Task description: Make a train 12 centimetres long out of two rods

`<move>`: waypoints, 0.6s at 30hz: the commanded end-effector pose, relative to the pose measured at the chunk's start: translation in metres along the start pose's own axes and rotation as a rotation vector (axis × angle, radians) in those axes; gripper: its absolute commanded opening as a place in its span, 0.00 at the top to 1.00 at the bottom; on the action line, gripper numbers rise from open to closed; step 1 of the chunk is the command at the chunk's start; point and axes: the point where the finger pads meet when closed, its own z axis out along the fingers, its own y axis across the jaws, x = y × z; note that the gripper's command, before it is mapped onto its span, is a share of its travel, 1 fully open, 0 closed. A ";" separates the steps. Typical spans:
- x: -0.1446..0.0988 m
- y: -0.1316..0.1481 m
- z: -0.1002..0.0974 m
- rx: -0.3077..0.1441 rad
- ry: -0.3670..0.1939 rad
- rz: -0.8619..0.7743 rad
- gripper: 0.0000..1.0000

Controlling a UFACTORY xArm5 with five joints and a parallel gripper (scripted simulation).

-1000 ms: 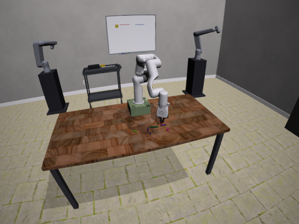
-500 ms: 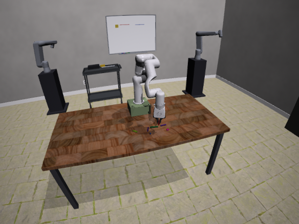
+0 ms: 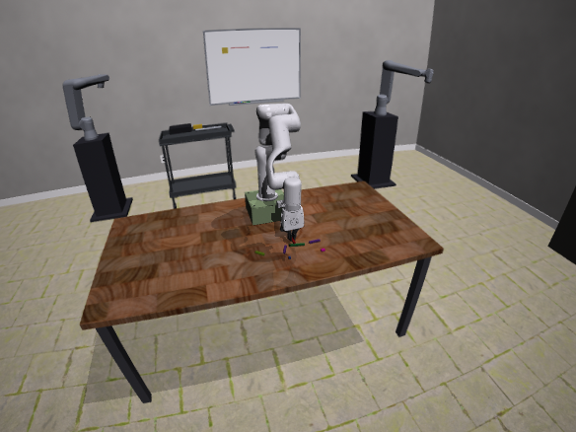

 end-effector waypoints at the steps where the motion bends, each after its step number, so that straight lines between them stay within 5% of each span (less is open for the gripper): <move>1: 0.003 -0.021 -0.001 -0.001 -0.005 -0.167 0.96; 18: 0.025 -0.087 0.000 -0.004 -0.005 -0.673 0.96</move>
